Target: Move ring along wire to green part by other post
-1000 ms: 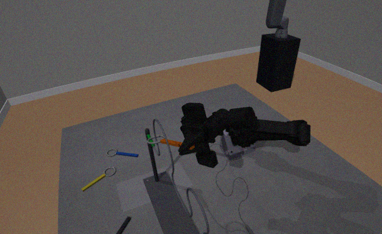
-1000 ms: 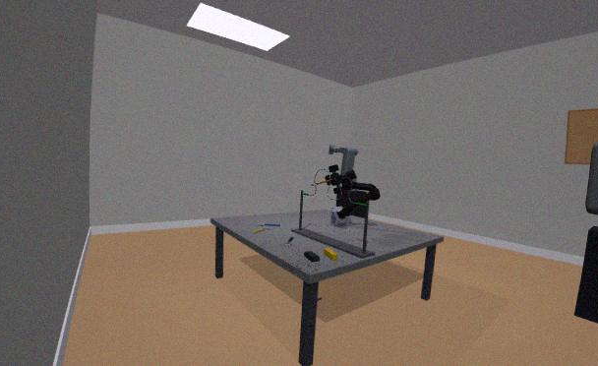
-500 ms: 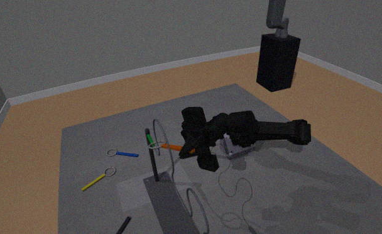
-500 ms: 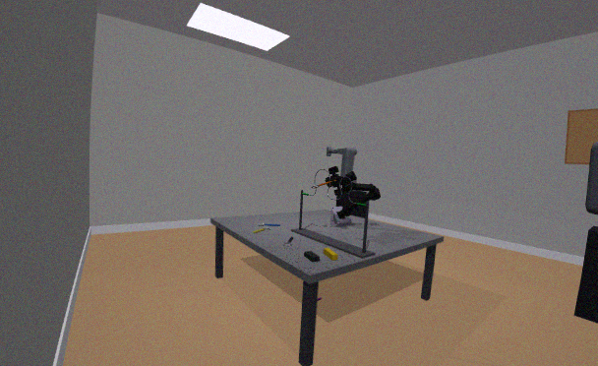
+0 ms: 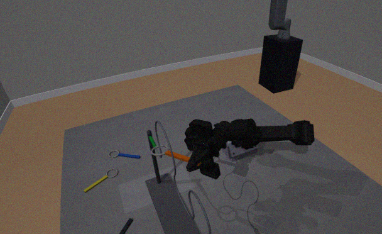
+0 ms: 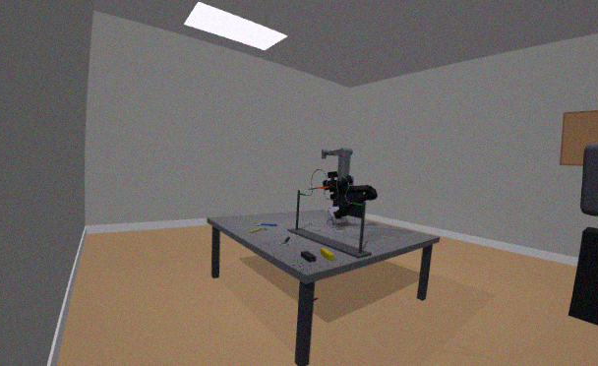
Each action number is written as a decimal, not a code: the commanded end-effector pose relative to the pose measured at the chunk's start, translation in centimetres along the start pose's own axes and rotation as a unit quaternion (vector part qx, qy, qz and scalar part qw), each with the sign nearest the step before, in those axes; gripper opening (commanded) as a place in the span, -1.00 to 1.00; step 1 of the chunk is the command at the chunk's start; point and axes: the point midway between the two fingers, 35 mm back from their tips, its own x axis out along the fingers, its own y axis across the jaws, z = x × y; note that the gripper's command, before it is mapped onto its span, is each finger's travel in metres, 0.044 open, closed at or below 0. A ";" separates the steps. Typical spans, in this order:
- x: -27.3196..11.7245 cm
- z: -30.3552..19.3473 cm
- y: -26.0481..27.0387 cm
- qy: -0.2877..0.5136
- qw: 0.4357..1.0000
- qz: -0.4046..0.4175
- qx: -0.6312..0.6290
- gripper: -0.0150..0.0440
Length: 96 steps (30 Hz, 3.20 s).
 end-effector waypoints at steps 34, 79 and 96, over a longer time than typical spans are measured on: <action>-0.1 4.6 -12.5 -0.080 0.905 -0.184 -0.375 -1.00; -6.1 16.8 -16.8 -0.110 0.648 -0.330 -0.678 -1.00; -7.2 18.8 -16.5 -0.111 0.632 -0.335 -0.690 -1.00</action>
